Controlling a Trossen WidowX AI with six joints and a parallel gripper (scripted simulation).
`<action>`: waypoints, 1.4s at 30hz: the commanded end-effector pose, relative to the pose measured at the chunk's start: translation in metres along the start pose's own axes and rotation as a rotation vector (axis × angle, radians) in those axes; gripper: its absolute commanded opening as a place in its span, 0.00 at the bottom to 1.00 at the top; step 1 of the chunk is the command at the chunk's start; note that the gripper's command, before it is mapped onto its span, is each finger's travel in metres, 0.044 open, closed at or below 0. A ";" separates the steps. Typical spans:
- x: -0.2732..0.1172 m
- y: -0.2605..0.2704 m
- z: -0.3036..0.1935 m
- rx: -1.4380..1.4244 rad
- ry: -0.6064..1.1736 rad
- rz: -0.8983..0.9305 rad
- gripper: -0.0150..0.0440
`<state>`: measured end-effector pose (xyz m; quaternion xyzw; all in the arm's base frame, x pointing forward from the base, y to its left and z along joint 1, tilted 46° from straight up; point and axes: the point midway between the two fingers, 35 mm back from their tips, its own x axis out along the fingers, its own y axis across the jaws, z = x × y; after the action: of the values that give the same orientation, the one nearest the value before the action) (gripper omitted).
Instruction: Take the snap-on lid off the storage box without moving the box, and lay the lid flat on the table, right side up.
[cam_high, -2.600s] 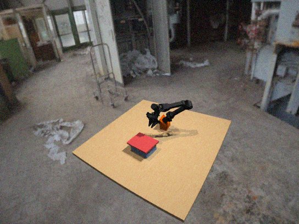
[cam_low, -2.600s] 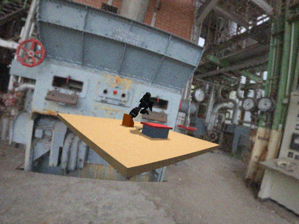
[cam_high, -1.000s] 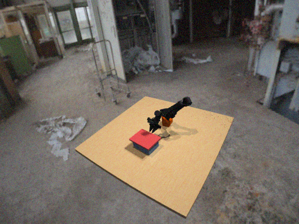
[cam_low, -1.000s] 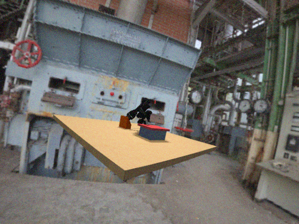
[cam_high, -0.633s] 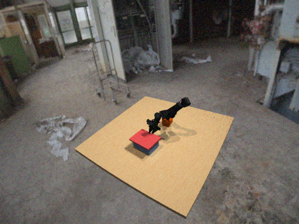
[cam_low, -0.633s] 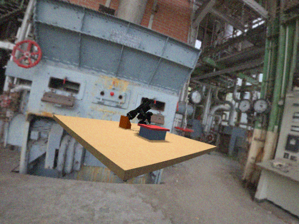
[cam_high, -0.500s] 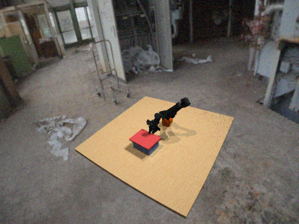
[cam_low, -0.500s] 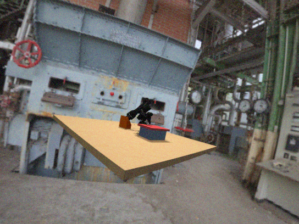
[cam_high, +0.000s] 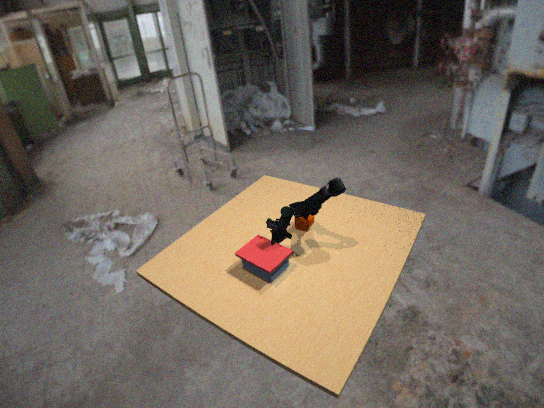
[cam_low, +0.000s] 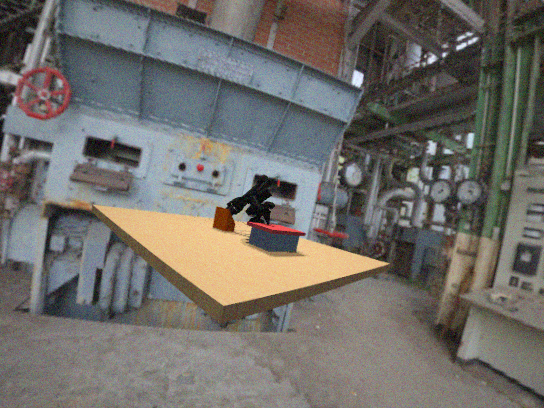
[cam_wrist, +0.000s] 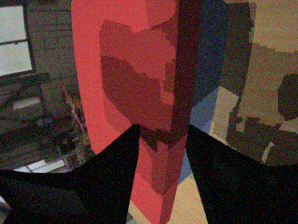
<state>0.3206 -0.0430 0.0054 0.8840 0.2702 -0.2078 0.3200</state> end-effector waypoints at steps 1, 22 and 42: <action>0.001 0.001 0.001 0.003 -0.003 0.002 0.45; -0.002 0.002 0.000 0.000 0.000 0.000 0.25; -0.005 0.004 0.000 0.000 -0.001 0.000 0.25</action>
<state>0.3191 -0.0444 0.0070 0.8828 0.2742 -0.2102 0.3182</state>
